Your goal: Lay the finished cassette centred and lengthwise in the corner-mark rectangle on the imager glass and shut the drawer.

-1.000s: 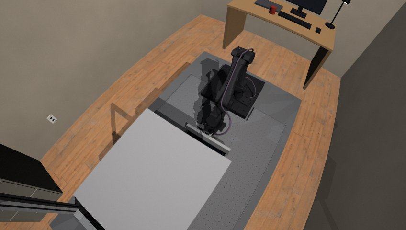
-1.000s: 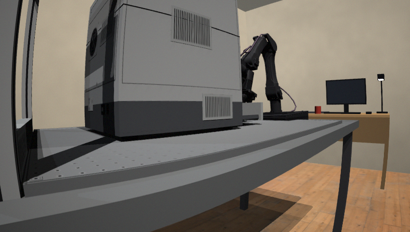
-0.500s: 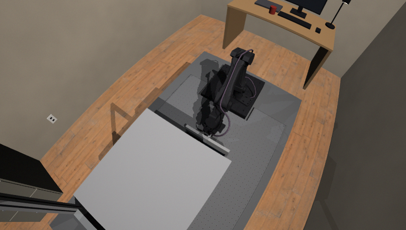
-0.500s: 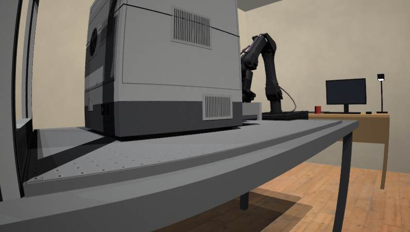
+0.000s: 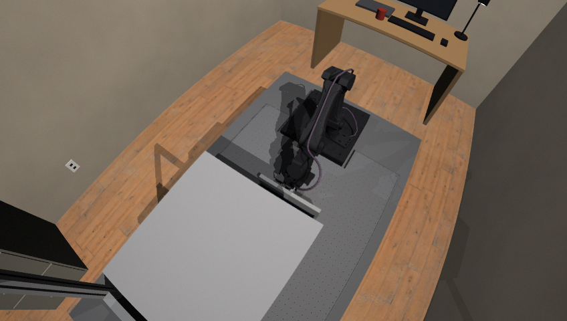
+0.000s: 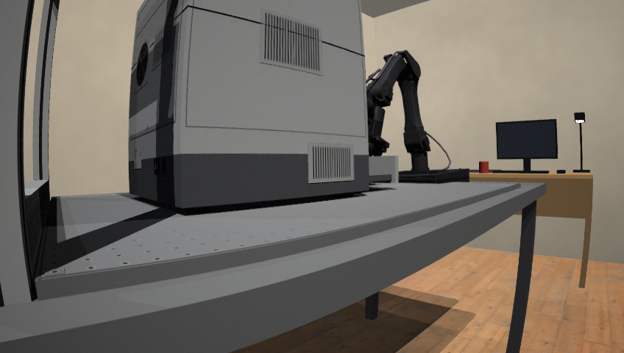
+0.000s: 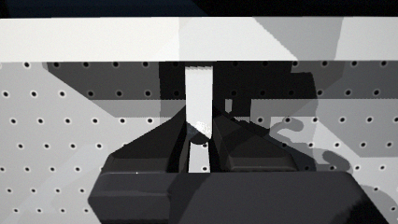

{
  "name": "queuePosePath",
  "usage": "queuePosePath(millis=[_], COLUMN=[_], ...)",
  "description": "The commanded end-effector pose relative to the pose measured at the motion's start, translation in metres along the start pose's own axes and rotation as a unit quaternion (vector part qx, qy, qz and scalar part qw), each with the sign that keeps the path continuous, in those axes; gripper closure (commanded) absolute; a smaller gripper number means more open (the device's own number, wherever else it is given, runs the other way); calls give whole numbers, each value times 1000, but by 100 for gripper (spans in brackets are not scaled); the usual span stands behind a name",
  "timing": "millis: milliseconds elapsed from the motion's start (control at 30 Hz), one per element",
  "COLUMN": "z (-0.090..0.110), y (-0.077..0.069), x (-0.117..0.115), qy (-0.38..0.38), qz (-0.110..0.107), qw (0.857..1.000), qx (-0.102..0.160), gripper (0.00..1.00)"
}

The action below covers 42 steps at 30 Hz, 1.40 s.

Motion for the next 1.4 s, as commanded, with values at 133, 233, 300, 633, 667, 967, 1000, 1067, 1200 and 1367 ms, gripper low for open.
queuePosePath(millis=[133, 233, 300, 633, 667, 967, 1000, 1067, 1200, 1367], z=[-28, -28, -28, -15, -17, -44, -45, -48, -53, -59], y=[1, 1, 1, 11, 12, 7, 7, 8, 10, 12], x=[-3, -3, -3, -4, -4, -5, -5, -5, -5, -5], qy=[0, 0, 0, -1, -1, 1, 1, 1, 1, 1], qz=[4, 4, 4, 9, 9, 8, 8, 8, 7, 7], qw=[999, 999, 999, 996, 996, 994, 994, 994, 994, 994], qx=[-42, -42, -42, -88, -88, -109, -109, -109, -109, -109], gripper=[100, 100, 100, 100, 100, 100, 100, 100, 100, 100])
Point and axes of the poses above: the point where the finger pads meet when closed, its own y axis out along the fingers, its own x axis across the jaws, z = x × y, the point moved 2 cm from there along -y, back along the fingers, and after that the axes turned 2 degrees about -y, right-handed, at the moved point
